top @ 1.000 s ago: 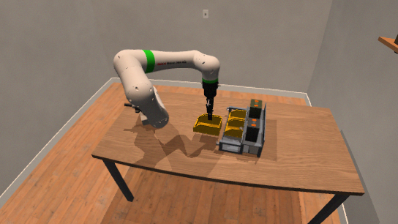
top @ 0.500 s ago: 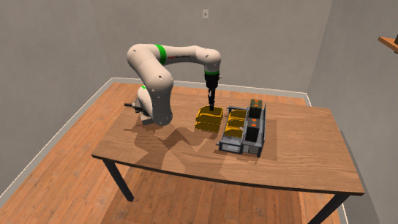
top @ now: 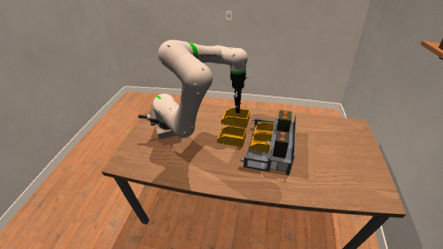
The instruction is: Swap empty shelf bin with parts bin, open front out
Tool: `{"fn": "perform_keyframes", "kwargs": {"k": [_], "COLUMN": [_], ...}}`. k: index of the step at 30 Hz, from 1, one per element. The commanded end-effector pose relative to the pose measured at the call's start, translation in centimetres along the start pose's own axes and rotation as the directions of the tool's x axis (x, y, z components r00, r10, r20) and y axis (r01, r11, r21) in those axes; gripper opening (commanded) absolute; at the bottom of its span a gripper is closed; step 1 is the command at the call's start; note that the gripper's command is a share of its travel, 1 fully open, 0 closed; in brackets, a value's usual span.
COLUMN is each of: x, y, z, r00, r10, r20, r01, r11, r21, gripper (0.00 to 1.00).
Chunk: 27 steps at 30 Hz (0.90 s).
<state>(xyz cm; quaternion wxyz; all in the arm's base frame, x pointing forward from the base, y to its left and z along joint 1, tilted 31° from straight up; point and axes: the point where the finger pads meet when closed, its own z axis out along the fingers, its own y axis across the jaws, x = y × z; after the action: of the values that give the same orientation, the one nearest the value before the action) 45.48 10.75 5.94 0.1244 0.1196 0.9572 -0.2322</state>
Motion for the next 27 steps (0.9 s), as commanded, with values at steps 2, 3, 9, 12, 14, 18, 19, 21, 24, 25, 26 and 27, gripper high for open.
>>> {"fn": "perform_keyframes", "kwargs": {"k": [2,3,9,12,14,18,19,21,24,25,26,27], "x": [0.0,0.1,0.3,0.3,0.3,0.3,0.3,0.3,0.3,0.3,0.3,0.3], "y": [2.1,2.6,4.1,4.4,4.4,4.4,4.4,4.4,4.4,4.4,4.4,4.4], "z": [0.0,0.0,0.0,0.0,0.0,0.0,0.0,0.0,0.0,0.0,0.0,0.0], "r00": [1.0,1.0,1.0,1.0,1.0,1.0,1.0,1.0,1.0,1.0,1.0,1.0], "r10": [0.001,0.001,0.001,0.001,0.001,0.001,0.001,0.001,0.001,0.001,0.001,0.001], "r20": [0.0,0.0,0.0,0.0,0.0,0.0,0.0,0.0,0.0,0.0,0.0,0.0], "r01": [-0.001,-0.001,-0.001,-0.001,-0.001,-0.001,-0.001,-0.001,-0.001,-0.001,-0.001,-0.001], "r11": [1.0,1.0,1.0,1.0,1.0,1.0,1.0,1.0,1.0,1.0,1.0,1.0], "r21": [0.001,0.001,0.001,0.001,0.001,0.001,0.001,0.001,0.001,0.001,0.001,0.001], "gripper": [0.1,0.1,0.1,0.1,0.1,0.1,0.1,0.1,0.1,0.1,0.1,0.1]}}
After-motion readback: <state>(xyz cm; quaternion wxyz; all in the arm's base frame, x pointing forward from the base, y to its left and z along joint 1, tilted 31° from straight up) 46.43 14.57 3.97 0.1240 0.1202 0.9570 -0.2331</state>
